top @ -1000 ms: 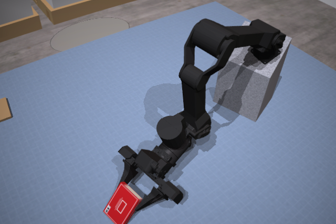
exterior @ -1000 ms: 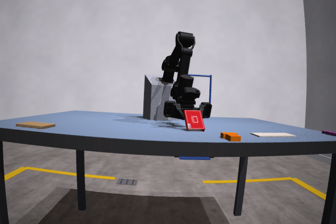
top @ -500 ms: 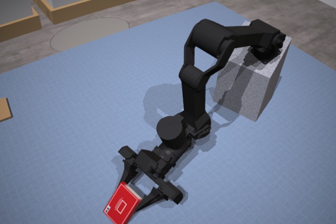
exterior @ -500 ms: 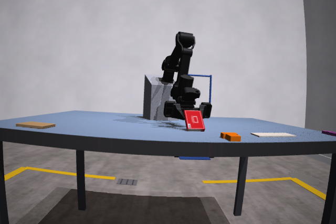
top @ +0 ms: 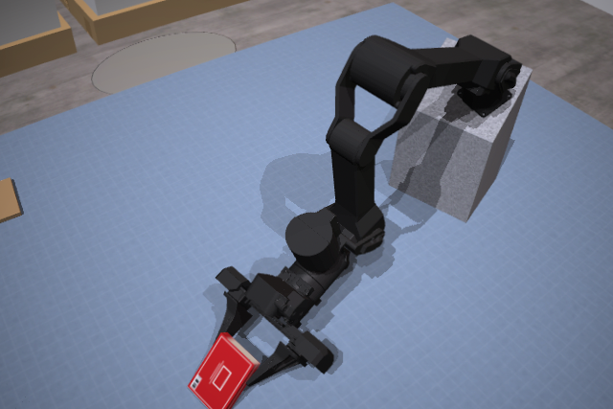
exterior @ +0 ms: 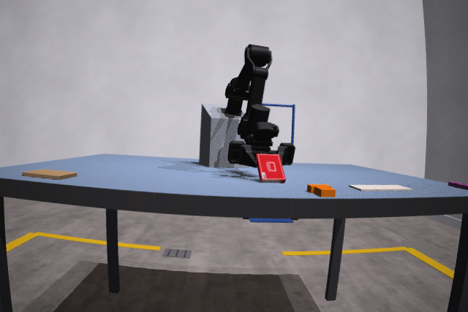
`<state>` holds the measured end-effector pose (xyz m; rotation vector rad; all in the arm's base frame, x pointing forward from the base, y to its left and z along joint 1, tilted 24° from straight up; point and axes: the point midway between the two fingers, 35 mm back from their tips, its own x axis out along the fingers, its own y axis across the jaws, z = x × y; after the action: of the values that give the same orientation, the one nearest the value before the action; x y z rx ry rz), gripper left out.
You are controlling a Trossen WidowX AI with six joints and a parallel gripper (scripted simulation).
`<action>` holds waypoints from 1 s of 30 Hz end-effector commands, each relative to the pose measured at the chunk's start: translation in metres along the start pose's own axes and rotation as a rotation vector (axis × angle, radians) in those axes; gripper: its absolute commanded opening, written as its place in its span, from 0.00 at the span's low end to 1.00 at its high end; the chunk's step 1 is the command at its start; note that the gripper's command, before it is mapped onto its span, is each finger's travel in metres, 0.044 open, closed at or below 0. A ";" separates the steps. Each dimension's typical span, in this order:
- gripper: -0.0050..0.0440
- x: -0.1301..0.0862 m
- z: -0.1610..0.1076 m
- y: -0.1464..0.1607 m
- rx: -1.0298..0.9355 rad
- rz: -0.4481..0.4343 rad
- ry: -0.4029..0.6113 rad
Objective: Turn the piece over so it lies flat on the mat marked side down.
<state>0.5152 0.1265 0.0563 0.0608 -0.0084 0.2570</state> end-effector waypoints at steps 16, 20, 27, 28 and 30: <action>0.10 0.000 -0.009 0.000 -0.001 -0.001 0.025; 0.10 0.002 -0.006 0.000 0.000 -0.001 0.012; 0.10 0.001 -0.010 0.000 -0.001 -0.001 0.025; 0.10 0.001 -0.010 0.000 -0.001 -0.001 0.025; 0.10 0.001 -0.010 0.000 -0.001 -0.001 0.025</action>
<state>0.5169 0.1272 0.0537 0.0603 -0.0034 0.2568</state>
